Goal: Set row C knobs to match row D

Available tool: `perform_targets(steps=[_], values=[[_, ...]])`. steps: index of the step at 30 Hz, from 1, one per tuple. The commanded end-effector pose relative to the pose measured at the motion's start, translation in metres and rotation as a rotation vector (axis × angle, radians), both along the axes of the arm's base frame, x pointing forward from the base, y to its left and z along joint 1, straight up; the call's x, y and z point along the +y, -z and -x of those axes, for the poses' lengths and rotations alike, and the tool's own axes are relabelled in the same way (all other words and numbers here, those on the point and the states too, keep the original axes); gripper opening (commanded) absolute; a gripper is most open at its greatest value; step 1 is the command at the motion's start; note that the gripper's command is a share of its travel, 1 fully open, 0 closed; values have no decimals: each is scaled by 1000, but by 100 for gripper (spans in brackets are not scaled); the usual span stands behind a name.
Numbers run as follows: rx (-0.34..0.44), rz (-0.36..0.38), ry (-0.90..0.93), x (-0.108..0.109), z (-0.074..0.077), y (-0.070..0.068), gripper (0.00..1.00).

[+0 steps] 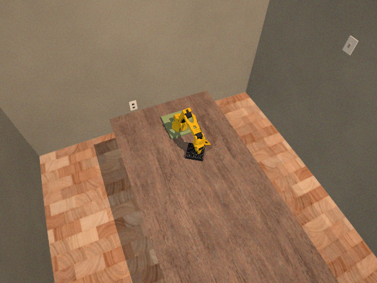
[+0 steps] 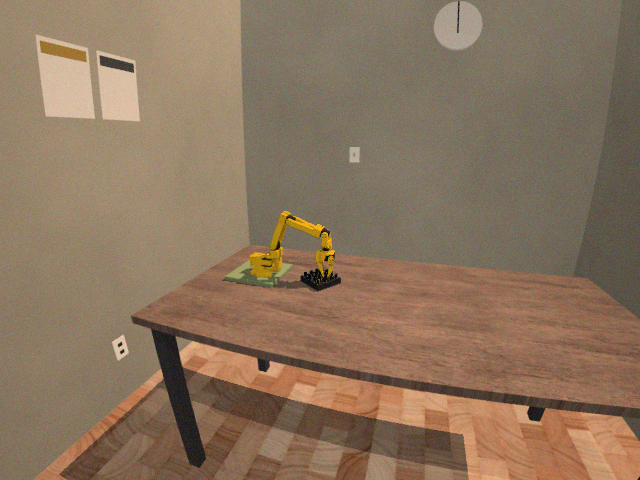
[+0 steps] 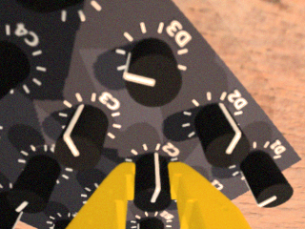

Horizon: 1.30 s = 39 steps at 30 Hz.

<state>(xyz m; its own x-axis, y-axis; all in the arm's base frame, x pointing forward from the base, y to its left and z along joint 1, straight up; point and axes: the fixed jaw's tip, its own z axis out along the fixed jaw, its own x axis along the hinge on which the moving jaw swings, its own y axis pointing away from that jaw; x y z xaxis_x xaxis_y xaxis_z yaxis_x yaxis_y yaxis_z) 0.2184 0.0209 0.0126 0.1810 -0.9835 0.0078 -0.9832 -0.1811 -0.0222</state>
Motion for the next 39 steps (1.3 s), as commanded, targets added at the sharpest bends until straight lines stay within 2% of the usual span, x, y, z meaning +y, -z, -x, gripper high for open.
perform_targets(steps=[1,39], values=[[22,-4,8,1,3,2,1],[22,-4,8,1,4,2,8]])
